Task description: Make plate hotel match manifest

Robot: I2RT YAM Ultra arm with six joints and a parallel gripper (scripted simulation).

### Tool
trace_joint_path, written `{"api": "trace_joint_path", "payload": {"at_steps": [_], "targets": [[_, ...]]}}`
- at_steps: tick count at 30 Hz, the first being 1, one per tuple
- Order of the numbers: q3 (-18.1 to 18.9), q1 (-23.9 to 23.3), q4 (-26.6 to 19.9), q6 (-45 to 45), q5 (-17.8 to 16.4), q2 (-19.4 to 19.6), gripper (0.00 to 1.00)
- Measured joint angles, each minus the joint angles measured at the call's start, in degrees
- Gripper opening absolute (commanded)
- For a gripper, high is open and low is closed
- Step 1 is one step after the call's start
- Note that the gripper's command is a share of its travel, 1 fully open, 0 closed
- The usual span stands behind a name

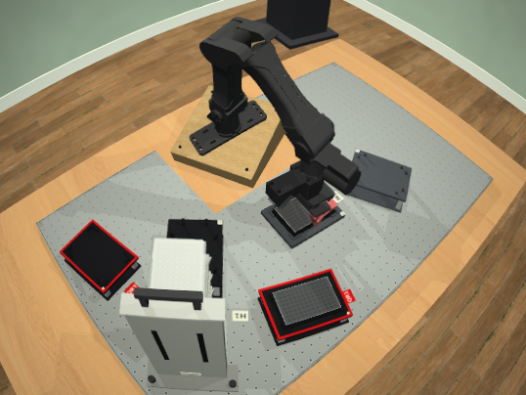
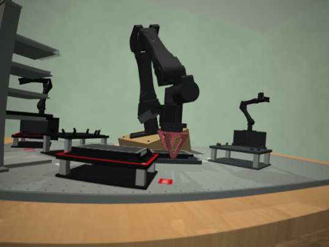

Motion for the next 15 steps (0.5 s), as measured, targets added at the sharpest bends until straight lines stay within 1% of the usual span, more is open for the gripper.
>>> {"api": "trace_joint_path", "payload": {"at_steps": [15], "targets": [[1.07, 0.48, -2.64, 0.57, -0.02, -1.84, 0.86]]}}
